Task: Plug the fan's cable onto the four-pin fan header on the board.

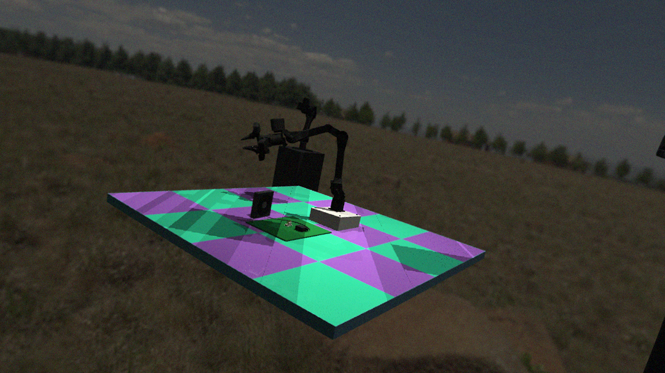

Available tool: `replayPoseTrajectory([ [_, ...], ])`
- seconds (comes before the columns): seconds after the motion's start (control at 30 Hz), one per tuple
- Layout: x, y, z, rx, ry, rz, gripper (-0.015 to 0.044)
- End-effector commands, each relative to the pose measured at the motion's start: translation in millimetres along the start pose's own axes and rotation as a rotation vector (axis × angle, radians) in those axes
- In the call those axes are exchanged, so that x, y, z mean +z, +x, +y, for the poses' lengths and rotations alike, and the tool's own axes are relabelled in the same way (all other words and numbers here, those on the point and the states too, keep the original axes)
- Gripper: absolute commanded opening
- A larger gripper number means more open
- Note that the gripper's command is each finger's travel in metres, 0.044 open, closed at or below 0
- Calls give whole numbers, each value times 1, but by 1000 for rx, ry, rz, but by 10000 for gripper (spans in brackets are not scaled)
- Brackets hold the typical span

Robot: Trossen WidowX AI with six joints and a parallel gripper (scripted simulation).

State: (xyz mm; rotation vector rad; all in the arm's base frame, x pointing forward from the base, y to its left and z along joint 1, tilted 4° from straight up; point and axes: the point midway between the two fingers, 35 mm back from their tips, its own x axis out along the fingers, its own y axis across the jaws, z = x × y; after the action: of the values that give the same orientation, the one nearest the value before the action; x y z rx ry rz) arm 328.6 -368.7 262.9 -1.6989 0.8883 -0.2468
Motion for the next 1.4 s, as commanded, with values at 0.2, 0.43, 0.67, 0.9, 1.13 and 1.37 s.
replayPoseTrajectory([
  [0.2, 161, -7, 22, 257, 66, -285, 210],
  [0.43, 272, -51, 56, 493, -20, -458, 210],
  [0.67, 358, -129, 98, 732, -213, -566, 210],
  [0.9, 404, -228, 143, 920, -520, -579, 210],
  [1.13, 409, -266, 157, 963, -660, -554, 210],
  [1.37, 422, -253, 197, 963, -660, -554, 210],
])
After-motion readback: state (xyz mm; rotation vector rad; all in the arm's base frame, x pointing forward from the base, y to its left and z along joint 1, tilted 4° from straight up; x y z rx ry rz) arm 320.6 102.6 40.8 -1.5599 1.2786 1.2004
